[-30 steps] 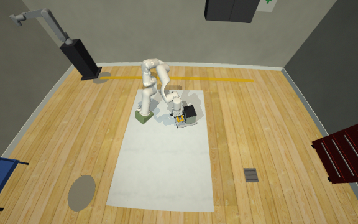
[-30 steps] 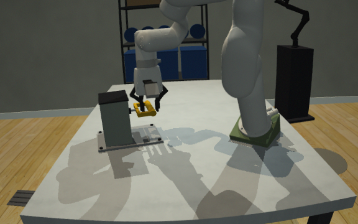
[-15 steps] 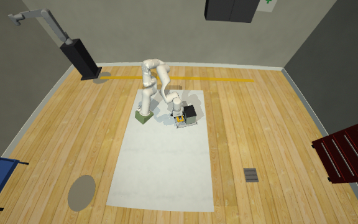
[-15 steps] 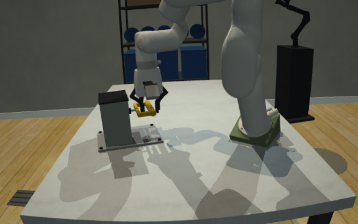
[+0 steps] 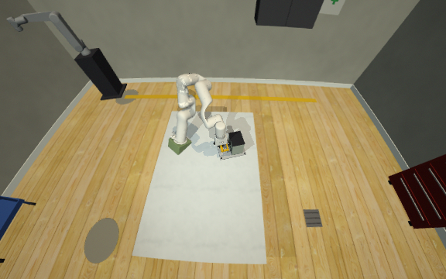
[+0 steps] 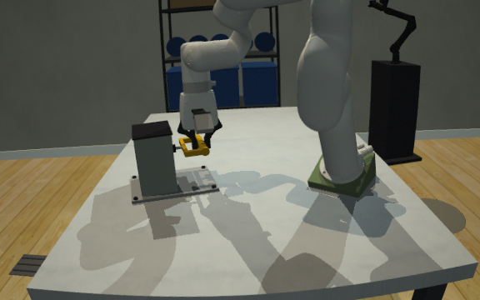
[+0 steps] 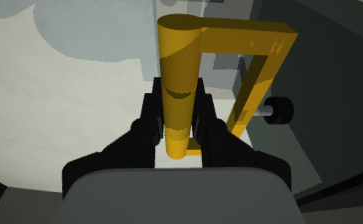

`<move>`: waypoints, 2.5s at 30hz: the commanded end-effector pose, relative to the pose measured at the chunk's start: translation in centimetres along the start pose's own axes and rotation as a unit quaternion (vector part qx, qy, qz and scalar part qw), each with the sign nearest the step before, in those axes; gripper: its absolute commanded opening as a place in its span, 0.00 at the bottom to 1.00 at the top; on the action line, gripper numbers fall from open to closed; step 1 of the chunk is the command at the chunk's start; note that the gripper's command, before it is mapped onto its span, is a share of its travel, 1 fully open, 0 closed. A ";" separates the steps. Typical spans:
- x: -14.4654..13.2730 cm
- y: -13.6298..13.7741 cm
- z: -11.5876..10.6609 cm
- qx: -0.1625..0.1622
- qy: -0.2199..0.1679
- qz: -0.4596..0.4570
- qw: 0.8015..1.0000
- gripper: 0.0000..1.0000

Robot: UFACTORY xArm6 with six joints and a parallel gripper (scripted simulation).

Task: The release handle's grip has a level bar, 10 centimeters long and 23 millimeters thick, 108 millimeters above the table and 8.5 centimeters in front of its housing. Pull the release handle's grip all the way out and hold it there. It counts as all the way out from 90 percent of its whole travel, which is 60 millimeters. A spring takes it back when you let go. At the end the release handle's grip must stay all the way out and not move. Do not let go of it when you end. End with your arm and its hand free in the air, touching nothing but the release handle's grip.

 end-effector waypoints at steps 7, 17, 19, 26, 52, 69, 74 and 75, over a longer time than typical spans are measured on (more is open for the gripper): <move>-0.1 0.1 -0.1 -0.001 -0.001 0.000 1.000 0.00; -0.1 0.1 -0.1 -0.001 -0.001 0.000 1.000 0.00; -0.1 0.1 -0.1 -0.001 -0.001 0.000 1.000 0.00; -0.1 0.1 -0.1 -0.001 -0.001 0.000 1.000 0.00; 0.0 -0.4 -0.1 -0.001 -0.001 0.000 1.000 0.00; 0.1 -3.5 -0.1 -0.001 -0.001 0.000 1.000 0.00; 0.1 -4.6 -0.1 -0.001 -0.001 0.000 1.000 0.00; 0.1 -4.8 -0.1 -0.001 -0.001 0.000 1.000 0.00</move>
Point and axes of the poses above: the point where the finger pads meet when closed, its own z axis out along the fingers, its own y axis across the jaws, x = y × z, the point moved 3 cm from there along -z, back along the fingers, and after that the axes turned 2 degrees about -z, right-handed, at the moved point
